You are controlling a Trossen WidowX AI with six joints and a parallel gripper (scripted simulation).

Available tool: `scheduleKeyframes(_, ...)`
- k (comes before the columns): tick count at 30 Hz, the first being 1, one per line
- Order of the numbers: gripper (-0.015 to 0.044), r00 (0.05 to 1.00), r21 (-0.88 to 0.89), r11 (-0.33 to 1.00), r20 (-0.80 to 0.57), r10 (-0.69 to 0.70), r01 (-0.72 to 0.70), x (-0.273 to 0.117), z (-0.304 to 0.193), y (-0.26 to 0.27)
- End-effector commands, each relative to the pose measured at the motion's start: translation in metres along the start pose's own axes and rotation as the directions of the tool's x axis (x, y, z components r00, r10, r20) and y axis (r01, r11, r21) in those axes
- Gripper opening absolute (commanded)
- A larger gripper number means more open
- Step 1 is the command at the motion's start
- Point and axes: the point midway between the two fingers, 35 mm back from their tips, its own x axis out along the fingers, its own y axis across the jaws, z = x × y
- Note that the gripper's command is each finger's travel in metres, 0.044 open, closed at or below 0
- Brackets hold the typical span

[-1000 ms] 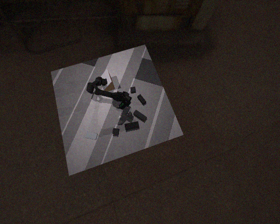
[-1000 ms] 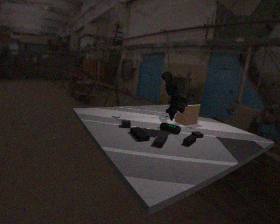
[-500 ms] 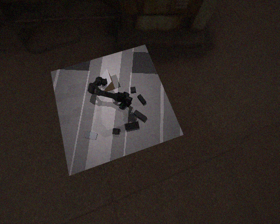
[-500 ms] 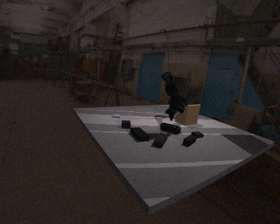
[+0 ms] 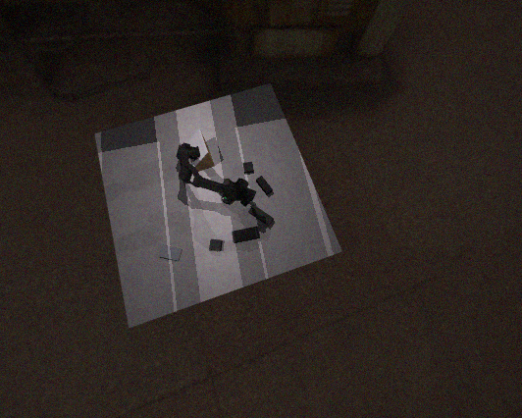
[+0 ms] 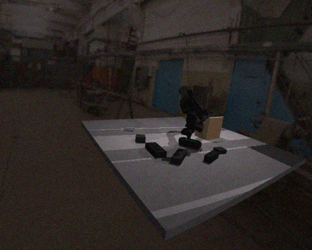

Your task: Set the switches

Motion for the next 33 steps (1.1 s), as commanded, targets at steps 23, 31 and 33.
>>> scheduleKeyframes(23, 0.0000, 1.000, 0.004, 1.000, 0.003, 0.031, -0.031, 0.040, 0.000, -0.013)
scheduleKeyframes(31, 0.0000, 1.000, 0.004, 1.000, 0.002, 0.031, -0.031, 0.051, 0.000, -0.015)
scheduleKeyframes(33, 0.0000, 1.000, 0.004, 1.000, 0.002, 0.031, -0.031, 0.051, 0.000, -0.015)
